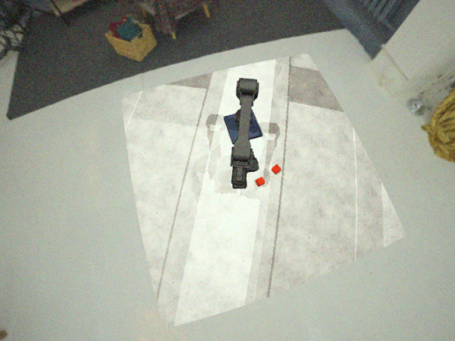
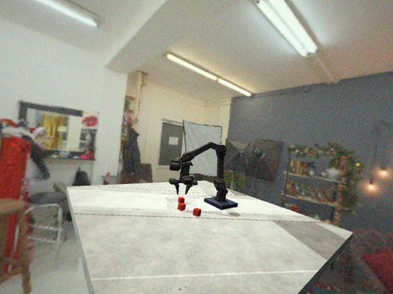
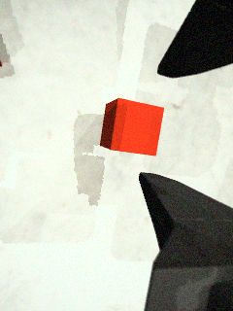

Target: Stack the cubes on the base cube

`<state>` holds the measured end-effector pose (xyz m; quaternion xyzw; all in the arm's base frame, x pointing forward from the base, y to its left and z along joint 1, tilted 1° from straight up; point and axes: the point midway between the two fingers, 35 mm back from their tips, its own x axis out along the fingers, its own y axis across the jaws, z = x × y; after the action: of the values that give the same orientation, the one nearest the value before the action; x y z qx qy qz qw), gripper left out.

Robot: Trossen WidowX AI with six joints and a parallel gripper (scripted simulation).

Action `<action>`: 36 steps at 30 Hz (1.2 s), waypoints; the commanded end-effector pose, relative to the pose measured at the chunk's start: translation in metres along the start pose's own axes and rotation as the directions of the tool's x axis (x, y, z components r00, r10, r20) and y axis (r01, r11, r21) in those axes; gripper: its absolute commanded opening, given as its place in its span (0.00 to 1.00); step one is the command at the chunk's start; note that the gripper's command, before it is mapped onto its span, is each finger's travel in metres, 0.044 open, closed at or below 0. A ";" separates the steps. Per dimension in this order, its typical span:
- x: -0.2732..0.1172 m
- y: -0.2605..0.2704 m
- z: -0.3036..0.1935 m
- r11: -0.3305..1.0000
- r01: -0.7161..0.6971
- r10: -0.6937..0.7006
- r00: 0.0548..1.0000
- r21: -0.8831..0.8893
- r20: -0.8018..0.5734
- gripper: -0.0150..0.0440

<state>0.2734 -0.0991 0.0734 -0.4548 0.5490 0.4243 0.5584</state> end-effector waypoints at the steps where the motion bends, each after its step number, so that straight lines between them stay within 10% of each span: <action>1: 0.006 0.002 0.001 1.000 -0.007 0.007 1.000 -0.004 0.006 0.70; 23: 0.039 0.002 0.001 1.000 -0.007 0.007 1.000 -0.004 0.006 0.70; 29: 0.039 0.002 0.001 1.000 -0.007 0.007 1.000 -0.004 0.006 0.44; 36: 0.037 -0.001 -0.003 1.000 0.009 -0.009 1.000 0.017 -0.003 0.43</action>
<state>0.2734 -0.1000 0.0352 -0.4528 0.5504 0.4252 0.5579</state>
